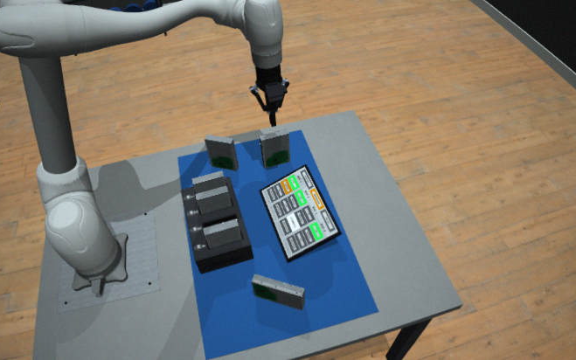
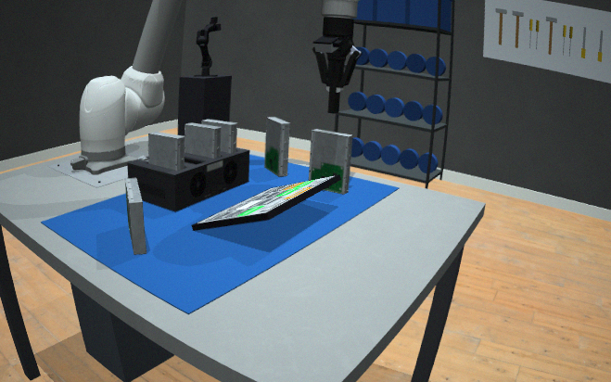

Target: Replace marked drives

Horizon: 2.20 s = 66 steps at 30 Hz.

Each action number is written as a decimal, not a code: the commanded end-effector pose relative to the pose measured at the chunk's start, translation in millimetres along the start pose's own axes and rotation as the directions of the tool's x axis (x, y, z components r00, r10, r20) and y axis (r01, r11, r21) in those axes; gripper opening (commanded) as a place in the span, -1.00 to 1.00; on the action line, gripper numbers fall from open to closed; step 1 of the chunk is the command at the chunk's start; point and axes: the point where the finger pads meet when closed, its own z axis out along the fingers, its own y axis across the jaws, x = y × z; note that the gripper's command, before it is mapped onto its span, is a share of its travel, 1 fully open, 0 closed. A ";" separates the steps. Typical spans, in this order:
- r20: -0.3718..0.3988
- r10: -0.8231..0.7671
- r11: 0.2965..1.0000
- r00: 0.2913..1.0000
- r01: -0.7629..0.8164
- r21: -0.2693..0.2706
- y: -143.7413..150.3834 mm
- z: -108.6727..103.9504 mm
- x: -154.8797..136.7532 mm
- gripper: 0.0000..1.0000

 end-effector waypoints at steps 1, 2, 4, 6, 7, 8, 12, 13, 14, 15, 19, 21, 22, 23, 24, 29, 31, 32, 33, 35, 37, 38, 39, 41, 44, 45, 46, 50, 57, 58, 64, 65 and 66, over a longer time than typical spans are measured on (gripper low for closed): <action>0.001 0.000 1.000 1.000 0.000 0.001 -0.2 -0.8 -0.1 -0.80; 0.001 0.000 1.000 1.000 0.000 0.001 -0.2 -0.8 -0.1 -0.80; 0.001 0.000 1.000 1.000 0.000 0.001 -0.2 -0.8 -0.1 -0.80; 0.001 0.000 1.000 1.000 0.000 0.001 -0.2 -0.8 -0.1 -0.80; 0.001 0.000 1.000 1.000 0.000 0.001 -0.2 -0.8 -0.1 -0.80; 0.001 0.000 1.000 1.000 0.000 0.001 -0.2 -0.8 -0.1 -0.80; 0.001 0.000 1.000 1.000 0.000 0.001 -0.2 -0.8 -0.1 -0.80; 0.001 0.000 1.000 1.000 0.000 0.001 -0.2 -0.8 -0.1 -0.80; 0.001 0.000 1.000 1.000 0.000 0.001 -0.2 -0.8 -0.1 -0.80; 0.001 0.000 1.000 1.000 0.000 0.001 -0.2 -0.8 -0.1 -0.80; 0.001 0.041 0.999 0.999 -0.041 0.001 12.5 -1.9 -5.4 -0.80; 0.001 0.041 0.999 0.999 -0.041 0.001 12.5 -1.9 -5.4 -0.80; 0.001 0.084 0.996 0.996 -0.084 0.001 26.4 -2.8 -10.8 -0.80; 0.001 0.143 0.990 0.990 -0.143 0.001 45.2 -3.8 -17.6 -0.80; 0.001 0.213 0.977 0.977 -0.213 0.001 67.9 -4.5 -24.9 -0.80; 0.002 0.495 0.869 0.869 -0.495 -0.001 139.7 -1.6 -38.9 -0.80; 0.001 0.549 0.836 0.836 -0.549 0.000 166.5 -0.4 -43.9 -0.80; 0.001 0.550 0.835 0.835 -0.550 0.000 179.8 -0.2 -46.7 -0.80; 0.001 0.550 0.835 0.835 -0.550 0.000 187.3 -0.2 -48.3 0.78; 0.001 0.550 0.835 0.835 -0.550 0.000 187.3 -0.2 -48.3 0.78; 0.001 0.550 0.835 0.835 -0.550 0.000 187.3 -0.2 -48.3 0.78; 0.001 0.550 0.835 0.835 -0.550 0.000 187.3 -0.2 -48.3 0.78; 0.001 0.550 0.835 0.835 -0.550 0.000 187.3 -0.2 -48.3 0.78; 0.001 0.550 0.835 0.835 -0.550 0.000 187.3 -0.2 -48.3 0.78; 0.001 0.550 0.835 0.835 -0.550 0.000 187.3 -0.2 -48.3 0.78; 0.001 0.550 0.835 0.835 -0.550 0.000 187.3 -0.2 -48.3 0.78; 0.001 0.550 0.835 0.835 -0.550 0.000 187.3 -0.2 -48.3 0.78; 0.001 0.550 0.835 0.835 -0.550 0.000 187.3 -0.2 -48.3 0.78; 0.001 0.550 0.835 0.835 -0.550 0.000 187.3 -0.2 -48.3 0.78; 0.001 0.550 0.835 0.835 -0.550 0.000 187.3 -0.2 -48.3 0.78; 0.001 0.550 0.835 0.835 -0.550 0.000 187.3 -0.2 -48.3 0.78; 0.001 0.550 0.835 0.835 -0.550 0.000 187.3 -0.2 -48.3 0.78; 0.001 0.550 0.835 0.835 -0.550 0.000 187.3 -0.2 -48.3 0.78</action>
